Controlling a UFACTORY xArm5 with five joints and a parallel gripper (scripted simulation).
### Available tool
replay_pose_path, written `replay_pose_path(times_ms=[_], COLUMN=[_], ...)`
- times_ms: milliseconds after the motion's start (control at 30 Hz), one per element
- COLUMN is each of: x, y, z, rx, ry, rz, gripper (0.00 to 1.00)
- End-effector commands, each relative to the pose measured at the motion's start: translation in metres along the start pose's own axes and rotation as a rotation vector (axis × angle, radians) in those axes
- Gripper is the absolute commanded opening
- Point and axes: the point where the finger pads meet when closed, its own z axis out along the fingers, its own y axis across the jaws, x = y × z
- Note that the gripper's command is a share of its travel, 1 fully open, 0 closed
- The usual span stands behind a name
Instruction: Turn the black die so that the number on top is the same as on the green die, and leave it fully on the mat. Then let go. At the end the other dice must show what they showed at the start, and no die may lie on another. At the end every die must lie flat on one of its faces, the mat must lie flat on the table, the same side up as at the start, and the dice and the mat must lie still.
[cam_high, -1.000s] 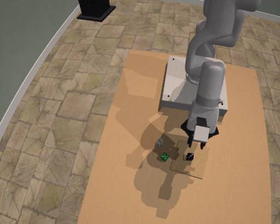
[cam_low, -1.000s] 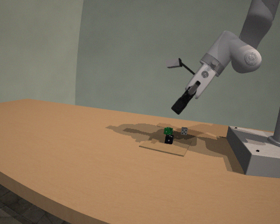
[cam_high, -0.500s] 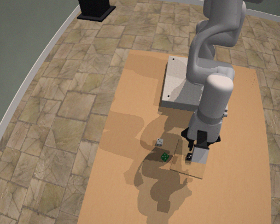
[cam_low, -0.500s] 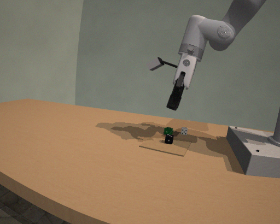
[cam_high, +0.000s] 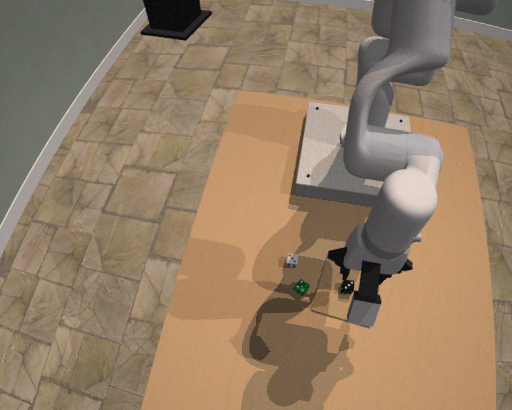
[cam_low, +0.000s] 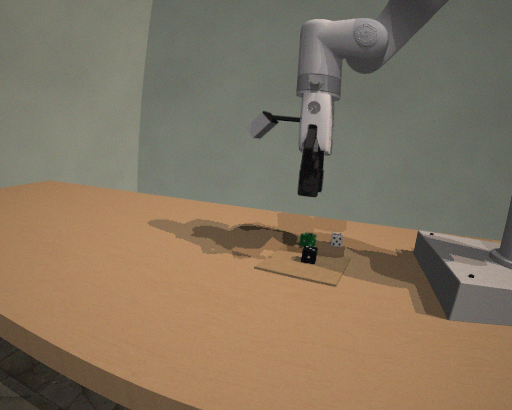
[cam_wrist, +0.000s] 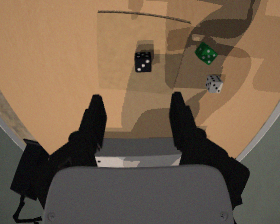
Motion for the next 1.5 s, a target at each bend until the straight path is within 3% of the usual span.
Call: replay_pose_path(times_ms=[0, 233, 433, 567, 600, 1467], x=[0.002, 0.002, -0.01, -0.011, -0.011, -0.011], y=[0.0, 0.0, 0.004, 0.005, 0.005, 0.005], z=[-0.001, -0.001, 0.031, 0.033, 0.033, 0.033], rx=[0.0, 0.0, 0.0, 0.0, 0.0, 0.0], ry=[-0.001, -0.001, 0.0, 0.0, 0.0, 0.0], rz=[0.0, 0.002, 0.124, 0.134, 0.134, 0.134], gripper=[1.0, 1.0, 1.0, 1.0, 0.42, 0.42])
